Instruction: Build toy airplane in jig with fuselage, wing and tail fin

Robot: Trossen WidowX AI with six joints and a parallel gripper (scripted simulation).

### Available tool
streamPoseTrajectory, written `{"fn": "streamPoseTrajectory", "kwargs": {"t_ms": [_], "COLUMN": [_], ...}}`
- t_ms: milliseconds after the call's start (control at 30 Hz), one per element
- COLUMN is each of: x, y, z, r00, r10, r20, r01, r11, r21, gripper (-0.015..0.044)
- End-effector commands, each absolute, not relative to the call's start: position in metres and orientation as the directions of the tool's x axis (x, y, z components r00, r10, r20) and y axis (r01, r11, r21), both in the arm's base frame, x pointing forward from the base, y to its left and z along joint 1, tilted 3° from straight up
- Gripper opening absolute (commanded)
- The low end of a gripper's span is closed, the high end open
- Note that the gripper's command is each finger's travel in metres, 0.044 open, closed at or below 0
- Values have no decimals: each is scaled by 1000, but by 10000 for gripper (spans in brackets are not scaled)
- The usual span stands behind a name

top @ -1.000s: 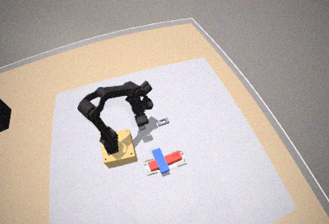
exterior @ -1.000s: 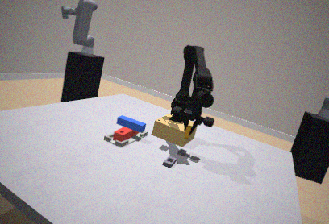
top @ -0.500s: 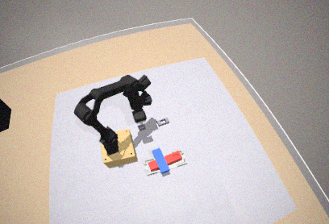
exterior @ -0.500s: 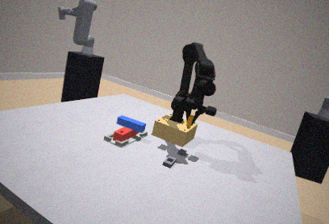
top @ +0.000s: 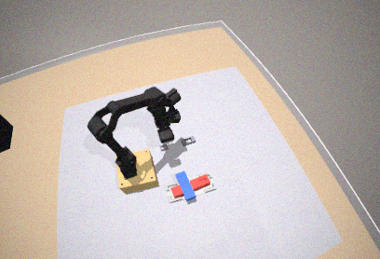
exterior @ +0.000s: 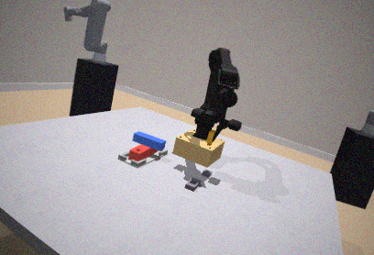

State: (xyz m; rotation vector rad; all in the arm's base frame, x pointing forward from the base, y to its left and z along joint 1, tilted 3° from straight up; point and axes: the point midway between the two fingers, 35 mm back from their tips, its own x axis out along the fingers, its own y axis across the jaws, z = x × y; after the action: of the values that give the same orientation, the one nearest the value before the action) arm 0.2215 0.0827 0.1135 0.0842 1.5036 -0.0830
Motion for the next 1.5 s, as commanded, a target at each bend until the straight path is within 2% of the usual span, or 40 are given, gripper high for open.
{"fn": "streamPoseTrajectory", "kwargs": {"t_ms": [0, 1467], "x": [230, 288], "y": [78, -21], "z": [115, 100], "r00": [72, 66], "r10": [2, -14], "r20": [-997, -998], "r01": [108, 123], "r11": [994, 992], "r21": [10, -6], "gripper": [0, 0]}}
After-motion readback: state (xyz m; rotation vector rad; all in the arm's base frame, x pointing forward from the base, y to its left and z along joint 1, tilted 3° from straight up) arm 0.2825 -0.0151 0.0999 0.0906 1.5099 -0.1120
